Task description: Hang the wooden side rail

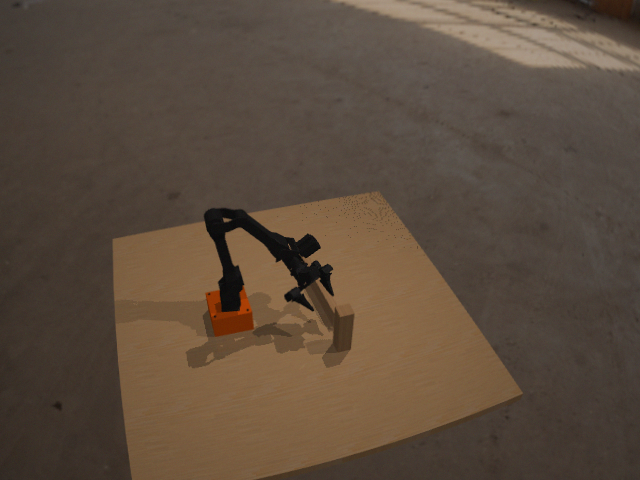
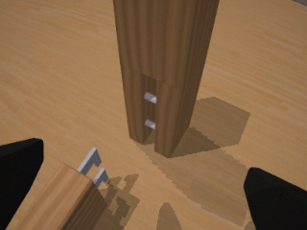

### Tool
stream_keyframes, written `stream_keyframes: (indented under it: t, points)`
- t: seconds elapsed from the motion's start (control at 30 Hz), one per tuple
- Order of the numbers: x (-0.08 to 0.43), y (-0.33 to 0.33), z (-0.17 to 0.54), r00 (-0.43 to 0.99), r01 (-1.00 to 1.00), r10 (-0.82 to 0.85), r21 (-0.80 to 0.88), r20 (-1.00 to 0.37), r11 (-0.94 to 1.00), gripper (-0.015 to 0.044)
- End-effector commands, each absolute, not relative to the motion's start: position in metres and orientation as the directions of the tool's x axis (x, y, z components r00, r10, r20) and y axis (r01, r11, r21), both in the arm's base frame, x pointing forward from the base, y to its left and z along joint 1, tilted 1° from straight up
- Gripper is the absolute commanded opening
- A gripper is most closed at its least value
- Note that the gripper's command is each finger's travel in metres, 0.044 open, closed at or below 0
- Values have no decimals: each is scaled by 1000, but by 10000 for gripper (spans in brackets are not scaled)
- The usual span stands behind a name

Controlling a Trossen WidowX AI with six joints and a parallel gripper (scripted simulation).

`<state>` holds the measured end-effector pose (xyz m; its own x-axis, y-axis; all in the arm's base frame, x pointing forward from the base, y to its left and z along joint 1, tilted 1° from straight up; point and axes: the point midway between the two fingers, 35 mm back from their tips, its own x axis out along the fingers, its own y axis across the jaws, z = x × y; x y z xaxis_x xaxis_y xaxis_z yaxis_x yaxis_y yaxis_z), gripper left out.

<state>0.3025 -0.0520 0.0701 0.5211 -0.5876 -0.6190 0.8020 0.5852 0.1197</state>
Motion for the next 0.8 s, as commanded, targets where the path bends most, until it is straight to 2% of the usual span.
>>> stream_keyframes:
  t: [0.0,0.5,0.6,0.77]
  points:
    - [304,-52,72,523,807,-592,132,-613,576,440]
    - [304,-52,71,522,801,-589,118,-617,586,440]
    - [313,-46,70,500,696,-549,-66,-670,715,440]
    - [329,-33,69,435,297,-457,-355,-776,886,440]
